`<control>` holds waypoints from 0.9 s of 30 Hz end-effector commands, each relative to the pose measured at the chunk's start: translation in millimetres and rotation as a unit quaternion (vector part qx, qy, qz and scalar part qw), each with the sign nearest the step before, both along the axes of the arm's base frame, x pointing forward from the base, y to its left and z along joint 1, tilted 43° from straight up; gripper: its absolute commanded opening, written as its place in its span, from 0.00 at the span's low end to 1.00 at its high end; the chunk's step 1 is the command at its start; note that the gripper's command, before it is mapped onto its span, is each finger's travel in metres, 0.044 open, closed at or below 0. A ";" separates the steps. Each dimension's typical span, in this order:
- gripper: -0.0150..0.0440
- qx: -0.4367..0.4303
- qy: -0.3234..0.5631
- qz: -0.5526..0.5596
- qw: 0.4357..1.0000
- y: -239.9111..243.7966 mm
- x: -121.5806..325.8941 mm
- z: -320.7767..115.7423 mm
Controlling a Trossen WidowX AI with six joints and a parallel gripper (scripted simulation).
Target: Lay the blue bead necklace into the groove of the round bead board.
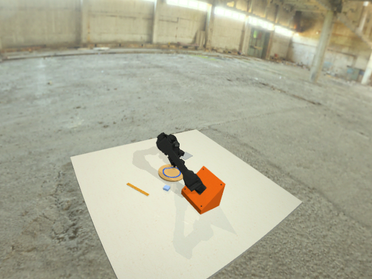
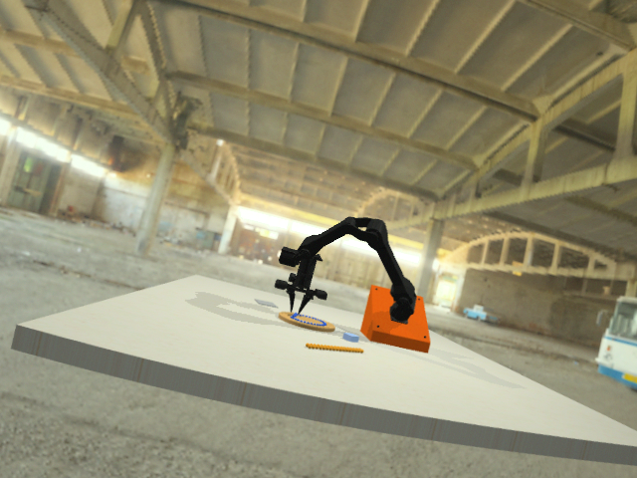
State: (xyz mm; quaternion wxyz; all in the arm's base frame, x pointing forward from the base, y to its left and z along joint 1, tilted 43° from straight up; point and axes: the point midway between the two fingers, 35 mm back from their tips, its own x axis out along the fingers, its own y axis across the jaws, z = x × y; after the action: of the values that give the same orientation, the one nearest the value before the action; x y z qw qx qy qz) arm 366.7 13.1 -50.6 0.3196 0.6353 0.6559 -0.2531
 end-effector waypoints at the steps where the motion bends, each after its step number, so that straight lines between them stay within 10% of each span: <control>1: 0.46 0.003 0.007 0.000 1.000 4.0 -3.3 -4.3; 6: 0.46 0.003 0.007 0.000 1.000 4.0 -3.3 -4.3; 11: 0.25 0.001 0.004 0.001 1.000 2.1 -1.8 -2.8; 27: 0.25 0.001 0.004 0.001 1.000 2.1 -1.8 -2.8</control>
State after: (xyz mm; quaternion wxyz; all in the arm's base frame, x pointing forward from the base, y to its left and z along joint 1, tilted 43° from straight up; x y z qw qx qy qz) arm 364.7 15.3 -53.6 0.3167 0.6341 0.6579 -0.2547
